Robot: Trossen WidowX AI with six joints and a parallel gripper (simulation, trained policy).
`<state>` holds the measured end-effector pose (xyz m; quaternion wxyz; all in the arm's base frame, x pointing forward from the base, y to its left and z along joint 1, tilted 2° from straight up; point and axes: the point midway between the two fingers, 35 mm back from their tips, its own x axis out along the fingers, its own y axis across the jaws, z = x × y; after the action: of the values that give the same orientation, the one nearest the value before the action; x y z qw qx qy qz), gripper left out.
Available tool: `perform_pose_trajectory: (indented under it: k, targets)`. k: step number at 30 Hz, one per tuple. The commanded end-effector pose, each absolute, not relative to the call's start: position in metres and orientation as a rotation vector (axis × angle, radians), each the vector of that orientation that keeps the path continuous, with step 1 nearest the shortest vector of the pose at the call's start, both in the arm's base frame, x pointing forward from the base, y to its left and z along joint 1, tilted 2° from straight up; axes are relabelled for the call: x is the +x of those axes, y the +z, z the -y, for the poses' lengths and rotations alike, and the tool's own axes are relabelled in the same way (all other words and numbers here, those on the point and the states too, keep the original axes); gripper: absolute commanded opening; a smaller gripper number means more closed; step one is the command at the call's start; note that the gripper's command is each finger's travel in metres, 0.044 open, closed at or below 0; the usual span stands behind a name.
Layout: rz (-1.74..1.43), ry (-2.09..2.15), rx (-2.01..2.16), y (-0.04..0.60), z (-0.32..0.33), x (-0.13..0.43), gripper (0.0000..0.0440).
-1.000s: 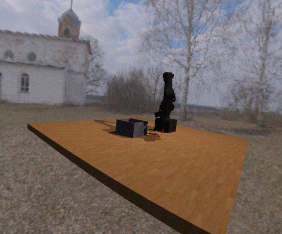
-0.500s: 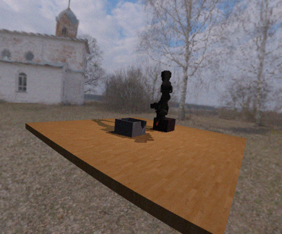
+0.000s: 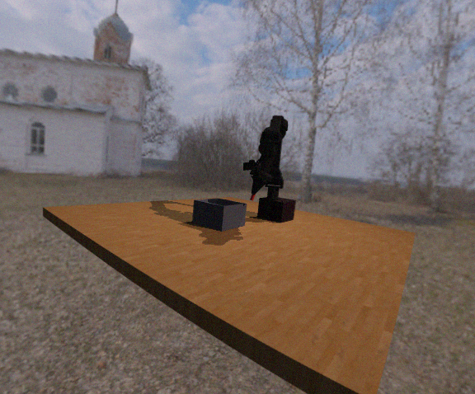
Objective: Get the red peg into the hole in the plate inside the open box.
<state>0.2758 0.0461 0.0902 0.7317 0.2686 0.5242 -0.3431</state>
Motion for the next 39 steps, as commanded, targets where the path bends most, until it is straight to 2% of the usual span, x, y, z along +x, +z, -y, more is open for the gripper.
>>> perform_pose_trajectory:
  k: [1,20,35,37,39]
  targets:
    - [-1.142,-0.767,0.594,0.096,-0.033,0.286,0.0]
    - [-1.098,-0.84,0.685,0.091,0.035,0.326,0.0]
    - [-1.134,-0.864,0.737,0.06,0.066,0.345,0.0]
    - [-1.147,-0.865,0.734,0.053,0.067,0.345,0.0009]
    - [-1.161,-0.865,0.728,0.046,0.069,0.345,0.0042]
